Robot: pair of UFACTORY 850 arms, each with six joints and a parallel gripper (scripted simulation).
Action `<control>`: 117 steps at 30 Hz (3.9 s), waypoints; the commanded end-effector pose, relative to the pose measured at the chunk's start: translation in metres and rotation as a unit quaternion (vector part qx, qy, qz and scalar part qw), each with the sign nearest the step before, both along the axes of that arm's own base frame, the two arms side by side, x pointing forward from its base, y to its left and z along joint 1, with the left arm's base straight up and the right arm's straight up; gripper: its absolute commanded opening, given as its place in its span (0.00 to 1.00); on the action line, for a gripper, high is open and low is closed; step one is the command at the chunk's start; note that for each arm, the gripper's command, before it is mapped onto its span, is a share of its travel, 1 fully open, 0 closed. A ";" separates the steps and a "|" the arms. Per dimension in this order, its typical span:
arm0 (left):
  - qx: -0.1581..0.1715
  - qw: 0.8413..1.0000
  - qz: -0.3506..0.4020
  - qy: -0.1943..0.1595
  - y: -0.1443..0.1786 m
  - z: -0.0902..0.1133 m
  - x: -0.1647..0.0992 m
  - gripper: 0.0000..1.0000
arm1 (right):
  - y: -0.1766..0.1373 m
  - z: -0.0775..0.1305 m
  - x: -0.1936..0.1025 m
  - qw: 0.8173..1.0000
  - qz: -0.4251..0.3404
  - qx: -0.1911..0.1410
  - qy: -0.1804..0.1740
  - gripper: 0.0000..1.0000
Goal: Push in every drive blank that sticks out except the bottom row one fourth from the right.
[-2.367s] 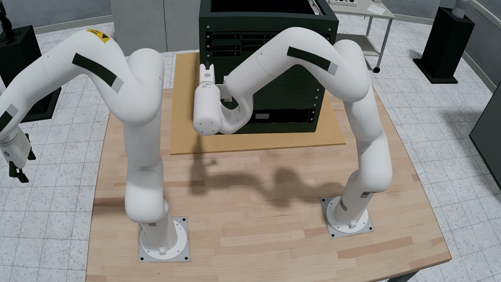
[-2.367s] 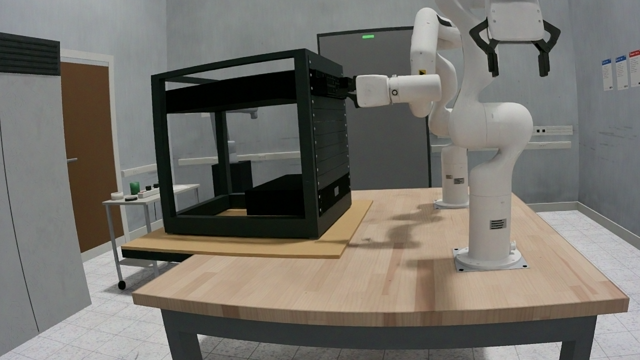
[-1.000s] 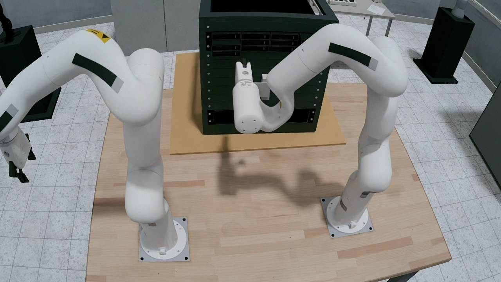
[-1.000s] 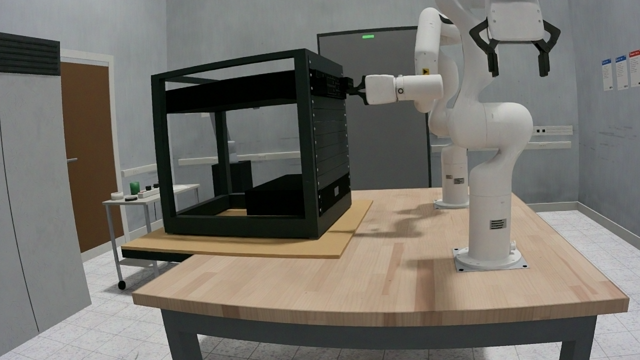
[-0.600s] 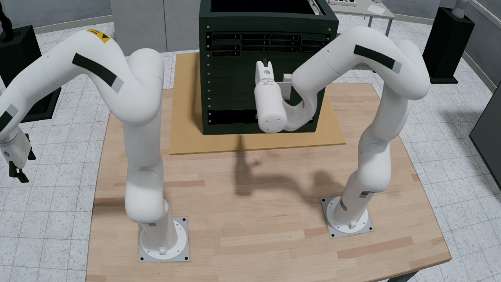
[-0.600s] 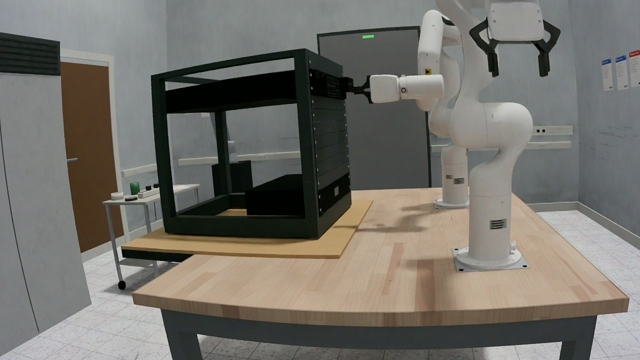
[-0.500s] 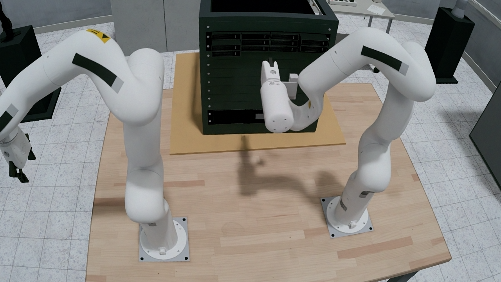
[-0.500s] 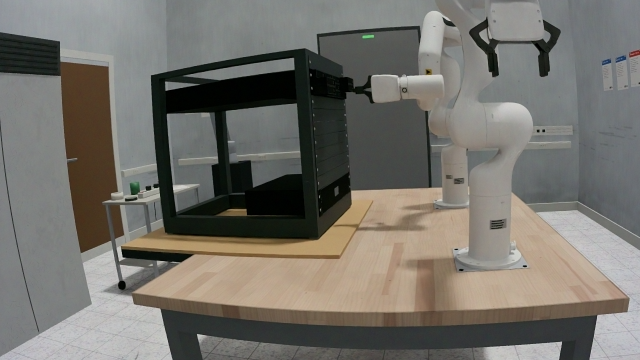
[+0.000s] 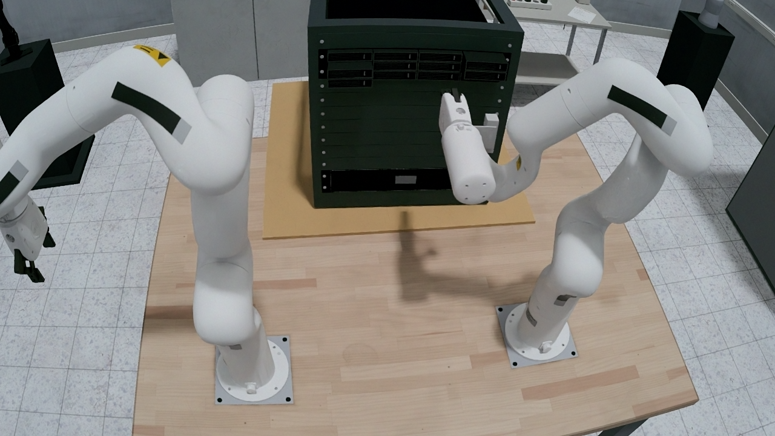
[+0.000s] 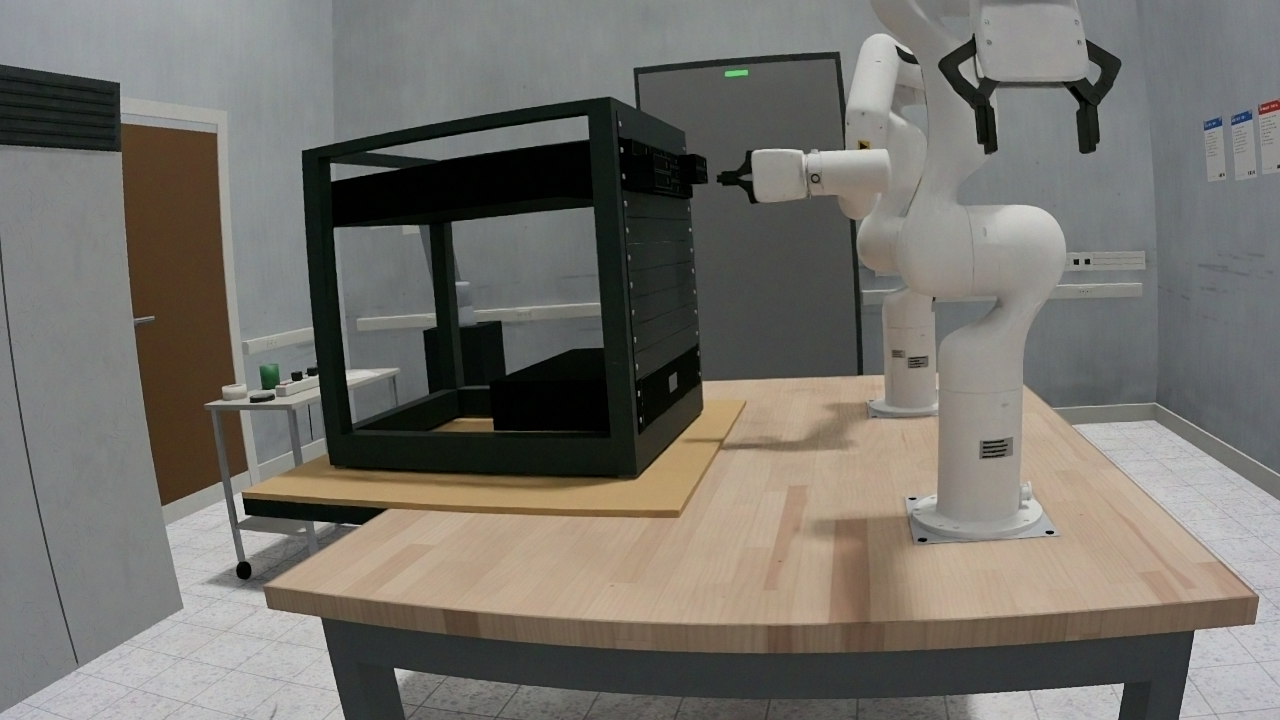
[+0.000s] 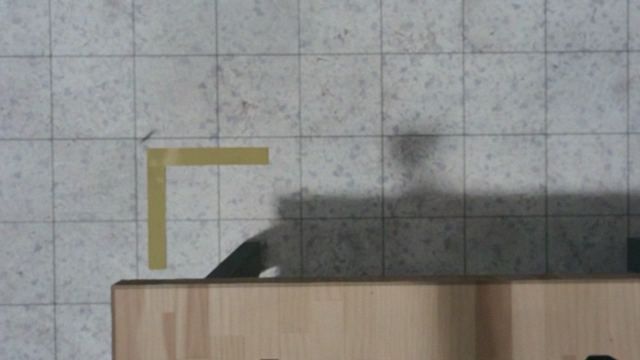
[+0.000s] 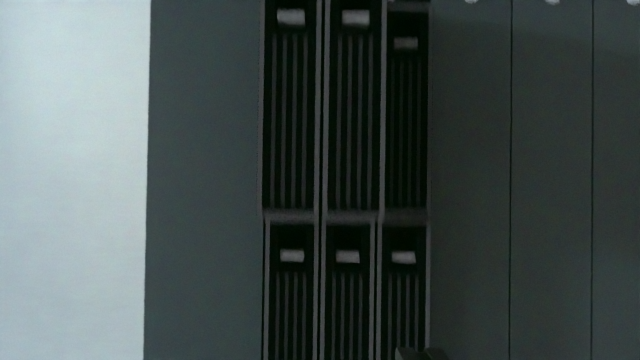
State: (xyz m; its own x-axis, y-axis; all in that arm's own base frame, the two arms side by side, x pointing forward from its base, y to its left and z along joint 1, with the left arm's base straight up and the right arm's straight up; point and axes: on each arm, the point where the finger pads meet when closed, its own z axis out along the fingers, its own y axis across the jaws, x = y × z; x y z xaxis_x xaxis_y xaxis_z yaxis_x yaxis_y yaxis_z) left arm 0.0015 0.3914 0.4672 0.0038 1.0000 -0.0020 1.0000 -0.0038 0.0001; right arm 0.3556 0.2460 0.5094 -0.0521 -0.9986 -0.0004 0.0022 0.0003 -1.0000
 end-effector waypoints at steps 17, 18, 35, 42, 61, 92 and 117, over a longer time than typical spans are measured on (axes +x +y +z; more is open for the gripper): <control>0.001 1.000 0.000 0.000 0.000 0.001 0.000 1.00 | -0.078 0.010 -0.011 1.000 0.002 0.000 0.001 0.00; 0.001 1.000 0.000 0.000 0.000 0.001 0.000 1.00 | -0.081 0.010 -0.011 1.000 0.002 0.000 0.001 0.00; 0.001 1.000 0.000 0.000 0.000 0.001 0.000 1.00 | -0.101 0.012 -0.014 1.000 0.002 0.000 0.001 0.00; 0.001 1.000 0.000 0.000 0.000 0.001 0.000 1.00 | -0.103 0.013 -0.014 1.000 0.002 0.000 0.001 0.00; 0.001 1.000 0.000 0.000 0.000 0.001 0.000 1.00 | -0.105 0.013 0.014 1.000 0.002 0.000 0.001 0.00; 0.001 1.000 0.000 0.000 0.000 0.001 0.000 1.00 | -0.107 0.013 0.050 1.000 0.002 0.000 0.000 0.00; 0.001 1.000 0.000 0.000 0.000 0.001 0.000 1.00 | -0.107 0.013 0.060 1.000 0.002 0.000 0.000 0.00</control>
